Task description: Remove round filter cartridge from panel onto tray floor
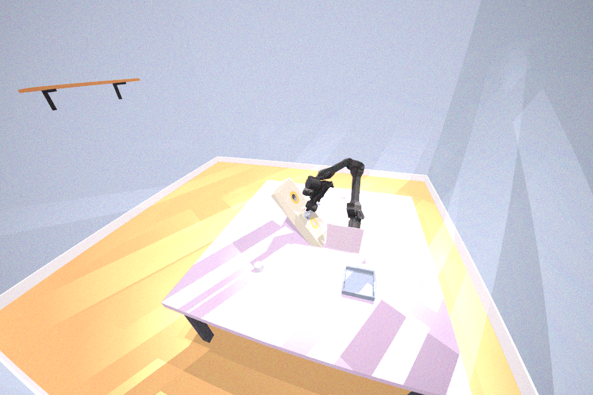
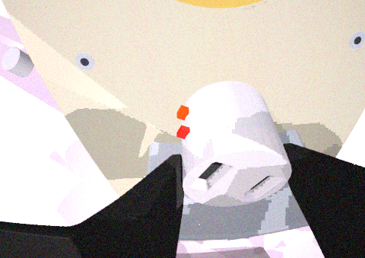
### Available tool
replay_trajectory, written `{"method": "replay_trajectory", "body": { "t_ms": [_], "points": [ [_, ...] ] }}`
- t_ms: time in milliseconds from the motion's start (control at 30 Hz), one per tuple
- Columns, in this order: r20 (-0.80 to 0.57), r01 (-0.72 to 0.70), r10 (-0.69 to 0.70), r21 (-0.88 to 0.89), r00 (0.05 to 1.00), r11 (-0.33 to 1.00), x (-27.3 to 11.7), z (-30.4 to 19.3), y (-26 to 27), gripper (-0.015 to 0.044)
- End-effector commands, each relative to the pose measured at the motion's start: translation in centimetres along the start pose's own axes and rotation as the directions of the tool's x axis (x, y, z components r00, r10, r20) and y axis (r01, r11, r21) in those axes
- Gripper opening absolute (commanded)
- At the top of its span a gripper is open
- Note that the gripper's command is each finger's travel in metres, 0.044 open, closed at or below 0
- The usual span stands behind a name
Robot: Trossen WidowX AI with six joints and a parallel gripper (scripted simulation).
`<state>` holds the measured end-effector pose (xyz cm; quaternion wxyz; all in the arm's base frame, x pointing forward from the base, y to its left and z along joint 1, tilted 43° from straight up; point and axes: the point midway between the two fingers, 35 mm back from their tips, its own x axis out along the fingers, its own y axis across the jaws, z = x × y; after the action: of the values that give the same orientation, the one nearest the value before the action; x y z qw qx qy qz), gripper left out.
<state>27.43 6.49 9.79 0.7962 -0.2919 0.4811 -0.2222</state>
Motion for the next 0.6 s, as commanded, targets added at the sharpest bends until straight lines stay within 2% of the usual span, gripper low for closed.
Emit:
{"method": "replay_trajectory", "body": {
  "t_ms": [0, 200, 567],
  "points": [
    [0.007, -0.002, 0.002, 0.01, 1.0, 1.0, -0.6, 1.3, 0.0, 0.0],
    [0.008, -0.002, 0.002, 0.009, 1.0, 1.0, -1.3, 2.1, 0.0, 0.0],
    [0.003, -0.01, 0.01, 0.007, 1.0, 1.0, -6.4, 2.6, 0.4, 0.0]
  ]
}}
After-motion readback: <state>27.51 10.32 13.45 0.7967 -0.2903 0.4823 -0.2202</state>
